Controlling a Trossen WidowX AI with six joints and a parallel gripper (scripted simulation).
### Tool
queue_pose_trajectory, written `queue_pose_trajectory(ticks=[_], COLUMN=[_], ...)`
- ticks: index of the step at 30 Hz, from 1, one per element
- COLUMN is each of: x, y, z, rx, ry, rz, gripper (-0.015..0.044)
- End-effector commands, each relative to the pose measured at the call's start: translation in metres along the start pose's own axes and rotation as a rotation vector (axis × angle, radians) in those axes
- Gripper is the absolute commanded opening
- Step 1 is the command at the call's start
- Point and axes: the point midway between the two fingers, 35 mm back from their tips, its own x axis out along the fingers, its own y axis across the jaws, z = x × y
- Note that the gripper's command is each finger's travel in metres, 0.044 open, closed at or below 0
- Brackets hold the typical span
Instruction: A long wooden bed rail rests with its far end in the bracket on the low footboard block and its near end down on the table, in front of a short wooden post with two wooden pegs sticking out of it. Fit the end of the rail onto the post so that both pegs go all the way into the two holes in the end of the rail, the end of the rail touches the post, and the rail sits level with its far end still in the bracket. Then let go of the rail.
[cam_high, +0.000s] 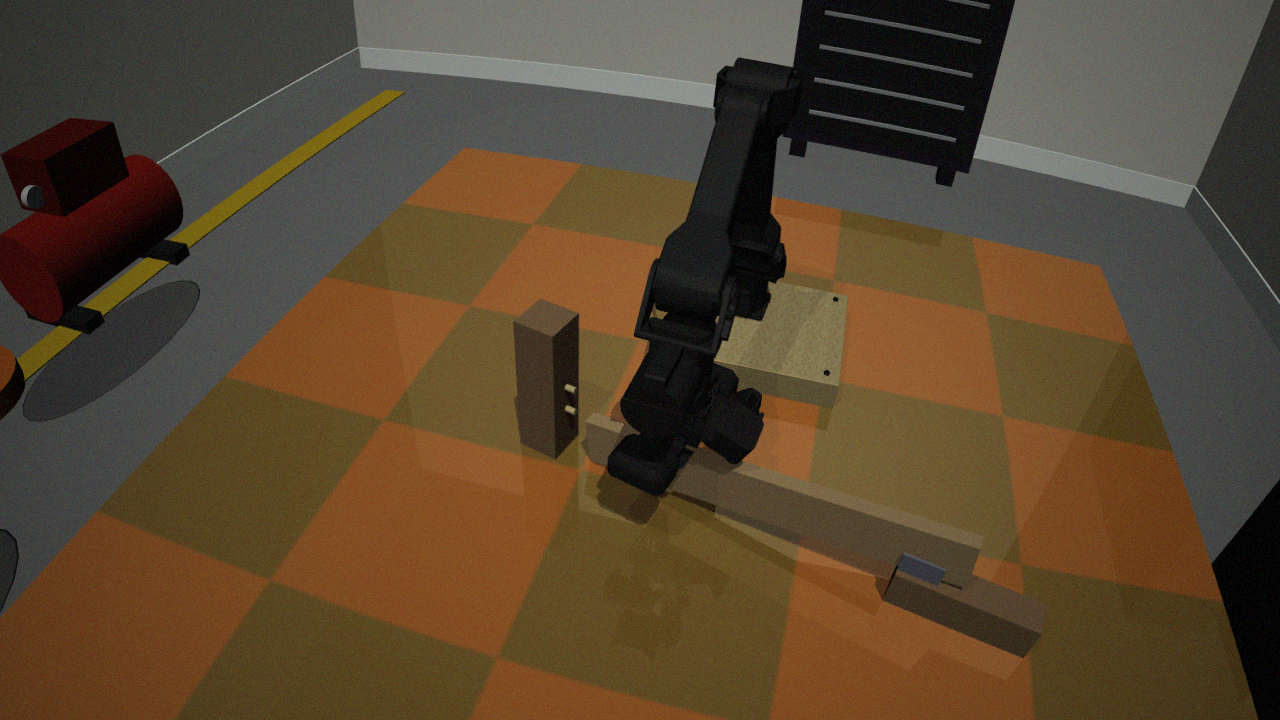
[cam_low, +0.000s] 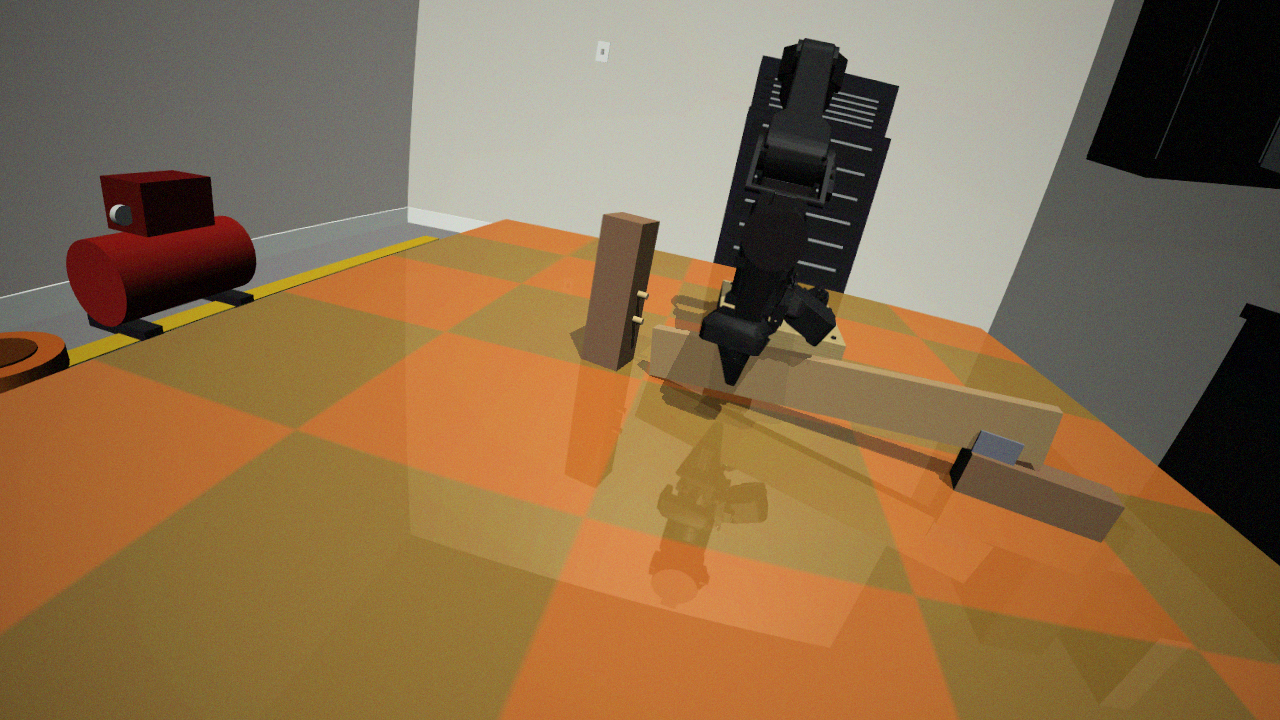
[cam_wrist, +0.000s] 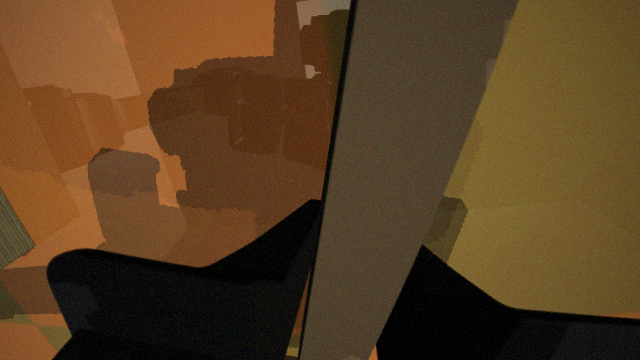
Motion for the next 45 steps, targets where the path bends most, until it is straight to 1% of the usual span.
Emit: queue_pose_trajectory(ticks=[1, 45], x=[-0.005, -0.028], y=[-0.003, -0.008], z=[0.001, 0.001], rx=[-0.004, -0.004], ry=[-0.005, -0.005], rz=[-0.008, -0.008], gripper=[0.0000, 0.0000])
